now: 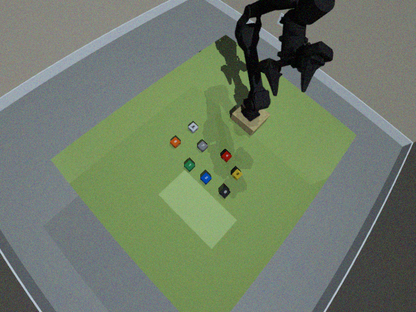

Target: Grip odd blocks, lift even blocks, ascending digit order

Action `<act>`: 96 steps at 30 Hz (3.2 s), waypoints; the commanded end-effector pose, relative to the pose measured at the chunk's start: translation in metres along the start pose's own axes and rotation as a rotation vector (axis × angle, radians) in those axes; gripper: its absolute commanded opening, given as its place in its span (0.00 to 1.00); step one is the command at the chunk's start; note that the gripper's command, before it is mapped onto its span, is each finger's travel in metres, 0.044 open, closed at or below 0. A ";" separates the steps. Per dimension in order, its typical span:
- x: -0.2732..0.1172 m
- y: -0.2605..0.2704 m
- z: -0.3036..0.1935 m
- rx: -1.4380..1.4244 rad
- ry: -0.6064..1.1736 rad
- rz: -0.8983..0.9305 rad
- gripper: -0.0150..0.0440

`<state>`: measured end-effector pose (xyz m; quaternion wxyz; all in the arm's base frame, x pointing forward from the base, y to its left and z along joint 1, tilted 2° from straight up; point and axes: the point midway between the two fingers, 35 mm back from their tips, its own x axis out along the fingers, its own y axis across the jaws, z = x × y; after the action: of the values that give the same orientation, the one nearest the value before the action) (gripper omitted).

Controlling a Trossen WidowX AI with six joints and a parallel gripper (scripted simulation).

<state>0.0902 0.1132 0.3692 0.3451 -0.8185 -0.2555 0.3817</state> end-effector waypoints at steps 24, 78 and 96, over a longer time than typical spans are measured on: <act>0.089 0.276 -0.101 1.993 0.936 0.903 0.93; 0.144 0.283 -0.074 2.410 1.170 0.946 0.93; 0.157 0.257 -0.043 2.394 1.107 0.969 0.93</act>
<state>0.2712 0.0186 0.1258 0.7182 -0.0761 0.6892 0.0583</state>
